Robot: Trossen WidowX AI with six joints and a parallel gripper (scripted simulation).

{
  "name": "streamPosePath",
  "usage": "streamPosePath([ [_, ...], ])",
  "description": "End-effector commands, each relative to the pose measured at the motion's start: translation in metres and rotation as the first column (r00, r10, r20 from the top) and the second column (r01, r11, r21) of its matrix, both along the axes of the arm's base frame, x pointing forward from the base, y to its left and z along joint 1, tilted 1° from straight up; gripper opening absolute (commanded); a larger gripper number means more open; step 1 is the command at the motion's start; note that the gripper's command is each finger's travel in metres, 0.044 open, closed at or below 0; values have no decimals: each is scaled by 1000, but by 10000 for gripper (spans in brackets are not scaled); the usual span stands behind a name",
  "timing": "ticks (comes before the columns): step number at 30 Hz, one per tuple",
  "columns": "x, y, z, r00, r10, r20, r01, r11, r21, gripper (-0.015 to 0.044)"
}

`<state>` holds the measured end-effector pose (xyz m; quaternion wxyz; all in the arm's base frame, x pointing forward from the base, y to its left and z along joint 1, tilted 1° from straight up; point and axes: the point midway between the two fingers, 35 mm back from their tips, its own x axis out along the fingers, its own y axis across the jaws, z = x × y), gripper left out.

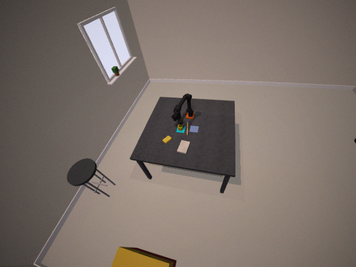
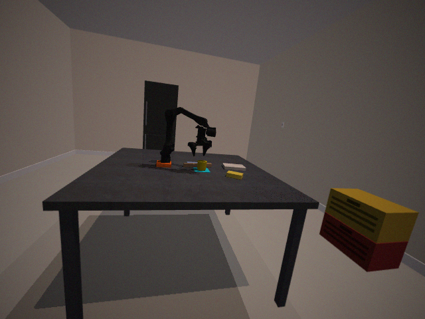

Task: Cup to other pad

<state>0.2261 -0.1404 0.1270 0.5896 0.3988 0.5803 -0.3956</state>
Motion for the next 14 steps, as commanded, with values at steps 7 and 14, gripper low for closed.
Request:
streamPosePath([
  [7,-1,0,37,1000,5,17,-5,1000,-8,440],
  [14,-3,0,37,1000,1,10,-1,1000,-6,440],
])
